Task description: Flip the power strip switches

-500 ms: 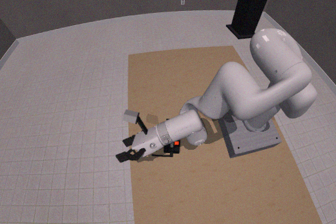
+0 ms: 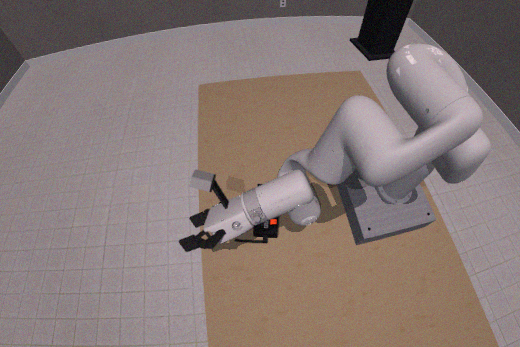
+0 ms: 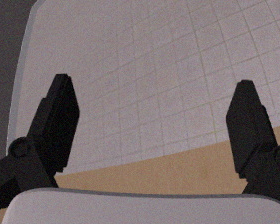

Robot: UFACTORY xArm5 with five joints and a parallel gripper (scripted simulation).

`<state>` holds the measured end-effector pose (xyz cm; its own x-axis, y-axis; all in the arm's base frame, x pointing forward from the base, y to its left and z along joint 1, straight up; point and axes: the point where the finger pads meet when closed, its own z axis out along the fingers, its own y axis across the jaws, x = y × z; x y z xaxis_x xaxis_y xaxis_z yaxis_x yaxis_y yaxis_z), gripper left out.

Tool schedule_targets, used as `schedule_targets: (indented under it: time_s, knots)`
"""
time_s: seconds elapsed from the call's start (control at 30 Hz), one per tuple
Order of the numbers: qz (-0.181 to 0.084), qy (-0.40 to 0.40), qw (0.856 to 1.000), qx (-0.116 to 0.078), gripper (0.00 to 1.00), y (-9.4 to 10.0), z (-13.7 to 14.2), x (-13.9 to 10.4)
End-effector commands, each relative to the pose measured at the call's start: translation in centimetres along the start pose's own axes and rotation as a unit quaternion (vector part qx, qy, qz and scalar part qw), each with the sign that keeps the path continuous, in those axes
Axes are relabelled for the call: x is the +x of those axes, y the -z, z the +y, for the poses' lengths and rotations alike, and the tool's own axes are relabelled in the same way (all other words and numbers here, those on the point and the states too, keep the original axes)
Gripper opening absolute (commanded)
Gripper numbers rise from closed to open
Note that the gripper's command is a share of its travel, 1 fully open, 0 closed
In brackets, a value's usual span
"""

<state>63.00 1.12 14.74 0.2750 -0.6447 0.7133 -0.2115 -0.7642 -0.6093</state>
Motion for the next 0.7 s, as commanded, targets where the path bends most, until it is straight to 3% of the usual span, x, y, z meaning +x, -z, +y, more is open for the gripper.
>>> schedule_targets:
  time_s: [0.0, 0.13, 0.23, 0.27, 0.3, 0.33, 0.37, 0.43, 0.47, 0.5, 0.53, 0.6, 0.63, 0.67]
  knots:
    - [0.001, 0.000, 1.000, 0.001, 1.00, 0.0, -0.1, 0.1]
    - [-0.002, 0.011, 1.000, -0.008, 1.00, 0.6, 0.8, 0.0]
    - [-0.023, 0.061, 0.997, -0.048, 1.00, 3.9, 4.9, -0.8]
    - [-0.023, 0.061, 0.997, -0.048, 1.00, 3.9, 4.9, -0.8]
    - [-0.035, 0.086, 0.993, -0.067, 1.00, 5.7, 6.8, -1.3]
    - [-0.035, 0.086, 0.993, -0.067, 1.00, 5.7, 6.8, -1.3]
    - [-0.050, 0.111, 0.989, -0.087, 1.00, 7.7, 8.8, -2.0]
    - [-0.050, 0.111, 0.989, -0.087, 1.00, 7.7, 8.8, -2.0]
    - [-0.067, 0.137, 0.983, -0.106, 1.00, 10.0, 10.8, -2.7]
    - [-0.067, 0.137, 0.983, -0.106, 1.00, 10.0, 10.8, -2.7]
    - [-0.084, 0.161, 0.976, -0.123, 1.00, 12.3, 12.6, -3.6]
    - [-0.084, 0.161, 0.976, -0.123, 1.00, 12.3, 12.6, -3.6]
    - [-0.101, 0.182, 0.968, -0.137, 1.00, 14.5, 14.1, -4.4]
    - [-0.101, 0.182, 0.968, -0.137, 1.00, 14.5, 14.1, -4.4]
